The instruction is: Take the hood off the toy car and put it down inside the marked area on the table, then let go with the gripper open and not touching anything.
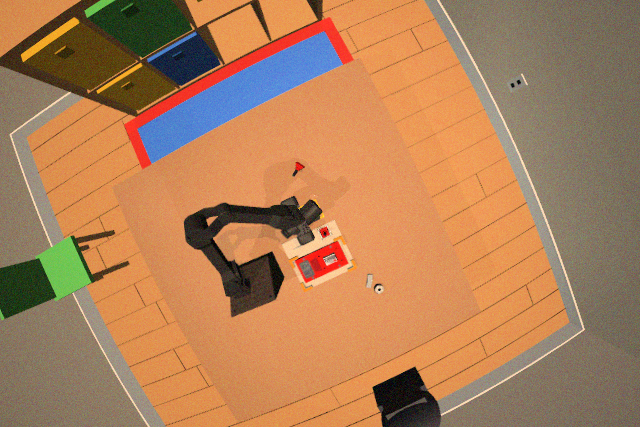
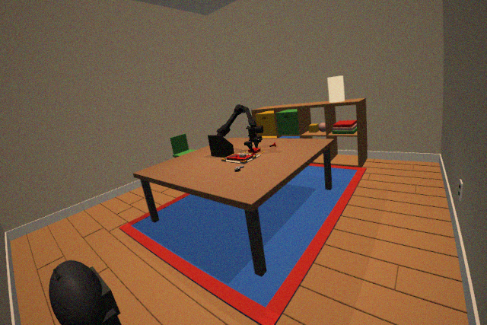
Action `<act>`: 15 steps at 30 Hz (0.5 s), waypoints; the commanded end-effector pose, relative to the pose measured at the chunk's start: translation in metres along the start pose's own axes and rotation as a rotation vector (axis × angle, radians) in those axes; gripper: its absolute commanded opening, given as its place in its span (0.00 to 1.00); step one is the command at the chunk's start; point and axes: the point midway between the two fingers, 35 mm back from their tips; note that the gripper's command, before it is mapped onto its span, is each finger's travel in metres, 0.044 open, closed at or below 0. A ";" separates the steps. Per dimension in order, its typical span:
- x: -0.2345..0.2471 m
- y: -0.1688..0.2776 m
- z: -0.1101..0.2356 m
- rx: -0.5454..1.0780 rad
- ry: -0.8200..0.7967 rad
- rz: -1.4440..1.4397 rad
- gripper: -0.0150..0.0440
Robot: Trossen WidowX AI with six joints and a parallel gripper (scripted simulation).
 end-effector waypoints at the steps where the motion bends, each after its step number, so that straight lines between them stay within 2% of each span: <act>1: 0.000 0.000 0.000 0.000 0.000 0.000 0.34; 15: 0.000 0.000 0.000 0.000 0.000 0.000 0.97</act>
Point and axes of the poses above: the point midway between the two fingers, 35 mm back from their tips, its own z axis back along the fingers, its own x axis across the jaws, y = z × x, and after that the axes turned 11 degrees about z, right-handed
